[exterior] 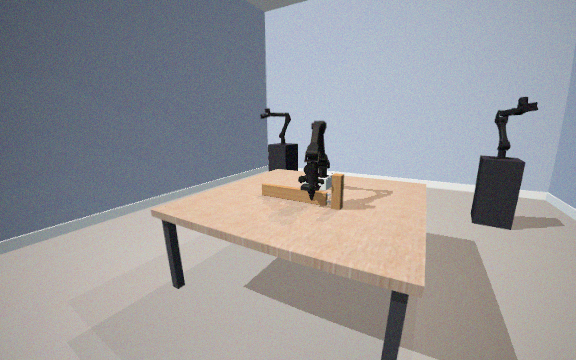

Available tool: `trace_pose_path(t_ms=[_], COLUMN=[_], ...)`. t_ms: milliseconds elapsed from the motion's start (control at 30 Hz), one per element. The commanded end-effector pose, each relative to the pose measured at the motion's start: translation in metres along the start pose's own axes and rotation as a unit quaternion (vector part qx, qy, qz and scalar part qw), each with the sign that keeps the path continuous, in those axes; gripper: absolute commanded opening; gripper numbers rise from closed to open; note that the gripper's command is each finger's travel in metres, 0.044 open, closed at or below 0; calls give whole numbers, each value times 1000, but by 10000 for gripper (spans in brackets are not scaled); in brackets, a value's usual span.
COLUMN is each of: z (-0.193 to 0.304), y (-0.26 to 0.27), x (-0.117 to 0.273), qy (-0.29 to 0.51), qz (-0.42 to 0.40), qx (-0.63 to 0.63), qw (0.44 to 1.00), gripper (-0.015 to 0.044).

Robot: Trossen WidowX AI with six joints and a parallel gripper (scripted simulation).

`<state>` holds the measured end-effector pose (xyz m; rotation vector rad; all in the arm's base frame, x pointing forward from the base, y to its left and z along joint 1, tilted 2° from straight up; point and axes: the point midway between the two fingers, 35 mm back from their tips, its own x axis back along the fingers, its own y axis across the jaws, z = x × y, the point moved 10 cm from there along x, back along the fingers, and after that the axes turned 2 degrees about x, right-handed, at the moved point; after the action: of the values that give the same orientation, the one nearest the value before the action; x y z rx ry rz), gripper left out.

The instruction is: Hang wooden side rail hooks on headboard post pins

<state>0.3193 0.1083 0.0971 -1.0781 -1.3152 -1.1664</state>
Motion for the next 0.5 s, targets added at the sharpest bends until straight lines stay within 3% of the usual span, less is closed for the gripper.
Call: trace_pose_path(t_ms=[0,467], z=[0,-1], y=[-1,4], x=[-1,0], qy=[-2,-2], qz=[1,1], qx=[0,0], qw=[1000,1000], gripper=[0,0])
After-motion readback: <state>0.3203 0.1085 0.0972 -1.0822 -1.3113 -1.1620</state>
